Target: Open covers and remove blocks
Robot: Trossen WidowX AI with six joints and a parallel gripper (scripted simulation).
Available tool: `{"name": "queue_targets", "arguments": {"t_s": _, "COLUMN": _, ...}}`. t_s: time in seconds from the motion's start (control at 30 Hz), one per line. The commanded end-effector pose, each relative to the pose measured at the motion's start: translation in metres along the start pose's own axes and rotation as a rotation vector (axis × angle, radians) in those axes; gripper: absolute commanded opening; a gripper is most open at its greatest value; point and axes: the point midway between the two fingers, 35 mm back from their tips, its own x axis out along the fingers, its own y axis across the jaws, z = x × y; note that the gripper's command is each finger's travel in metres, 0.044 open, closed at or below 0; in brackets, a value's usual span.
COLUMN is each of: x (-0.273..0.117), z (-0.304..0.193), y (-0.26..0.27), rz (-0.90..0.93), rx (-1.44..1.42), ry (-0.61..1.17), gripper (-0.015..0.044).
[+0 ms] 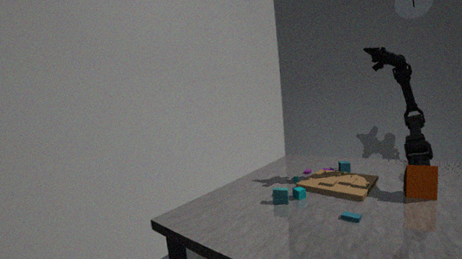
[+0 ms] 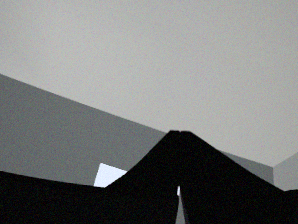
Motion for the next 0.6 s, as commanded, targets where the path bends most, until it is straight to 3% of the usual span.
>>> {"name": "queue_targets", "arguments": {"t_s": 0.0, "x": 0.006, "z": -0.001, "y": -0.012, "rz": -0.019, "rx": -0.021, "ry": -0.005, "gripper": 0.0}}
{"name": "queue_targets", "arguments": {"t_s": 0.57, "x": 0.037, "z": 0.001, "y": -0.078, "rz": -0.141, "rx": -0.299, "ry": -0.059, "gripper": 0.0}}
